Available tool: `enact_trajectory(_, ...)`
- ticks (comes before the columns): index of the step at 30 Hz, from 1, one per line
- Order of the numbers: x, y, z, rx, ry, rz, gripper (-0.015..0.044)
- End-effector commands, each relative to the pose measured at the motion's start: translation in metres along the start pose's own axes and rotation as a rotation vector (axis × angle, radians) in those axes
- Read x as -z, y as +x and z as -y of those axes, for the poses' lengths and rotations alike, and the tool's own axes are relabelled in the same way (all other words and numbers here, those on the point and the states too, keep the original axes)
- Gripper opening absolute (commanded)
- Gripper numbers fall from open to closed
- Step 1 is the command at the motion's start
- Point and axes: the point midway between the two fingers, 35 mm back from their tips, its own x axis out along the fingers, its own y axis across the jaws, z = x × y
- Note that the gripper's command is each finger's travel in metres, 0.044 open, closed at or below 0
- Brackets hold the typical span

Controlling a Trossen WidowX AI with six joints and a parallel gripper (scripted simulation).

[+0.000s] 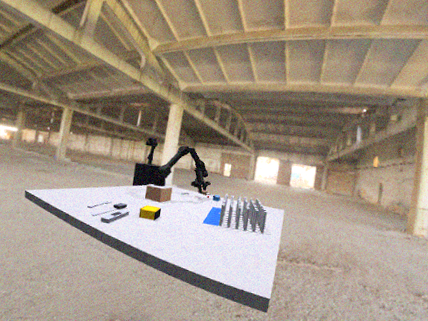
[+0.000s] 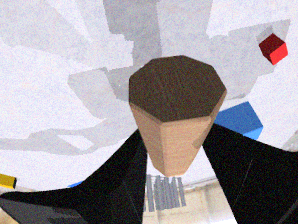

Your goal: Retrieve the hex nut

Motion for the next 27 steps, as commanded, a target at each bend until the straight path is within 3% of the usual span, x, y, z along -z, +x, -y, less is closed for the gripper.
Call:
enact_trajectory(1,-0.002,0.008,-0.003,-0.011,-0.003,-0.011,0.0)
enact_trajectory(27,-0.014,0.032,-0.009,-0.011,-0.003,-0.011,0.0)
